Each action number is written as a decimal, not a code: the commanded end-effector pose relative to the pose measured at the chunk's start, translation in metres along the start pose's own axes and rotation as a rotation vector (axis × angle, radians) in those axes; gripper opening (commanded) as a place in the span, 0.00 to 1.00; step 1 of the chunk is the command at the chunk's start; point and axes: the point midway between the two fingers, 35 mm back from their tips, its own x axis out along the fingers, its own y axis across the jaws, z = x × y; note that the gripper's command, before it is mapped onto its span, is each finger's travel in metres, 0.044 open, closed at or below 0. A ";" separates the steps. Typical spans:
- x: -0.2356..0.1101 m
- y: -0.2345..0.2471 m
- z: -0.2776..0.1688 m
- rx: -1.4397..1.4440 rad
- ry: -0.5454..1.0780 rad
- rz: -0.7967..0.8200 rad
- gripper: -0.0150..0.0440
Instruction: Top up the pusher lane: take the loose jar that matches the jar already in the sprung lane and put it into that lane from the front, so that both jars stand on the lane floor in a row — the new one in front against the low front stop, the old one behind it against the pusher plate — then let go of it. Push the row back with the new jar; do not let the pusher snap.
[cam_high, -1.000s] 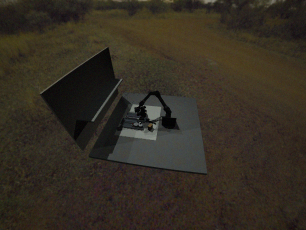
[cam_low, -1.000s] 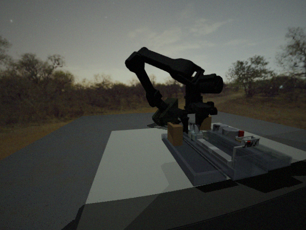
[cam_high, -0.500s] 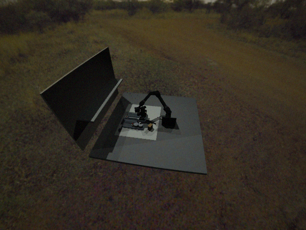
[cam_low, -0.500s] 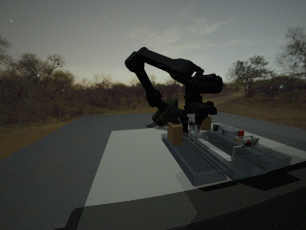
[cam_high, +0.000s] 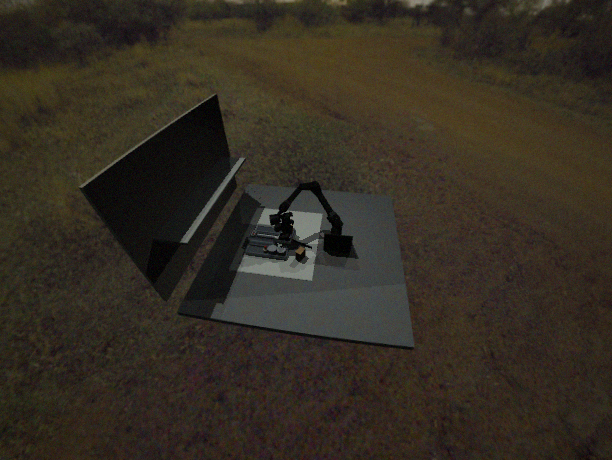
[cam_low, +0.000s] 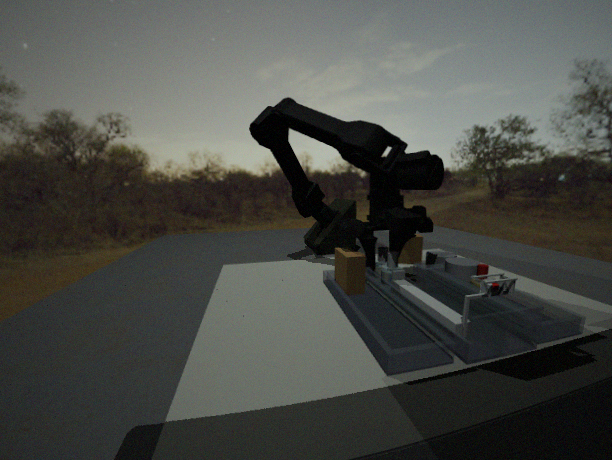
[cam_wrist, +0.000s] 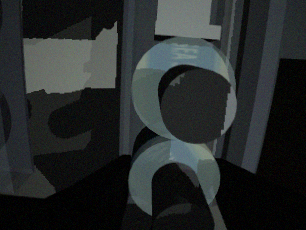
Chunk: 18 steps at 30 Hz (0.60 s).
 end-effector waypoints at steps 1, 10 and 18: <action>0.000 -0.002 0.001 0.008 -0.010 -0.009 0.25; 0.000 -0.002 0.000 0.008 -0.010 -0.009 0.25; 0.000 -0.002 -0.001 0.007 -0.010 -0.009 0.25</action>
